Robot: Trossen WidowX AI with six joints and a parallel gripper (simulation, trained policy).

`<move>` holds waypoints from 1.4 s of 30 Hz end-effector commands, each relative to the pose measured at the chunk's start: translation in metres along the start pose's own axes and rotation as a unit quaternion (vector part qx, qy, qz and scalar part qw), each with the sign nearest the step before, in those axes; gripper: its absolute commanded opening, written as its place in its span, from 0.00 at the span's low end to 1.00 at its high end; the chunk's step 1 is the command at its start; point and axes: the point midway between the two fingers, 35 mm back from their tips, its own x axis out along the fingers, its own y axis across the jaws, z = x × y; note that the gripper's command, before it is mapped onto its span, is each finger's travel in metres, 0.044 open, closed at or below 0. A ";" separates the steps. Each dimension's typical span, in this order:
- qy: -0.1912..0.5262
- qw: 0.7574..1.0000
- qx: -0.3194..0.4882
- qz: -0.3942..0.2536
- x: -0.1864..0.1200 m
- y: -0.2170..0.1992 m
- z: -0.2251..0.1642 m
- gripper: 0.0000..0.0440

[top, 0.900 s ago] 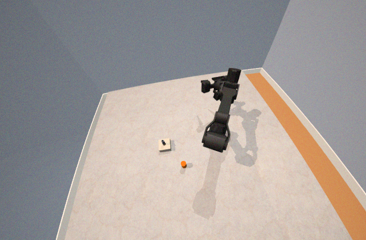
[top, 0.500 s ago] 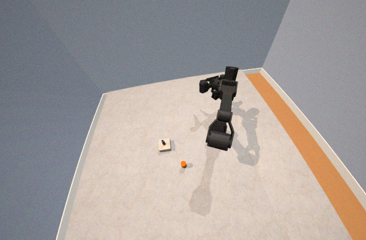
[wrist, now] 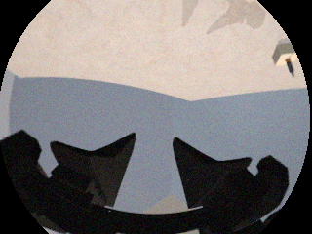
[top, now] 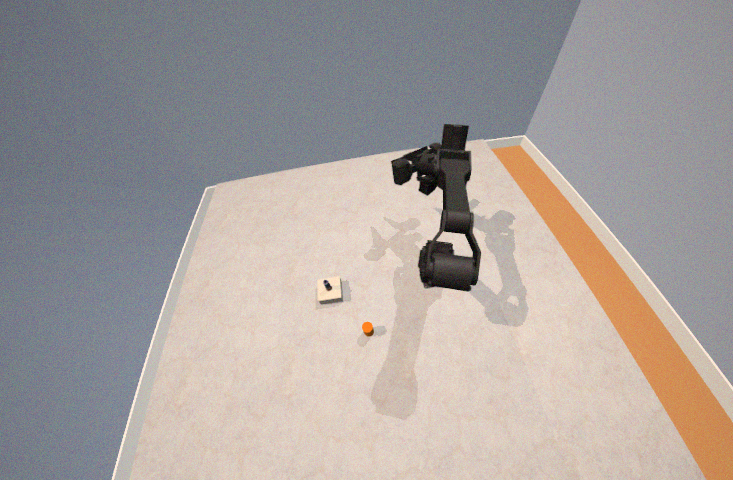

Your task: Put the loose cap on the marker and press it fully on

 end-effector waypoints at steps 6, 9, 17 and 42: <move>-0.021 0.999 -0.020 -0.031 0.011 -0.011 -0.007 0.58; -0.027 0.998 -0.027 -0.042 0.014 -0.015 -0.009 0.60; -0.045 0.996 -0.044 -0.069 0.023 -0.026 -0.014 0.63; -0.099 0.978 -0.100 -0.155 0.053 -0.067 -0.020 0.71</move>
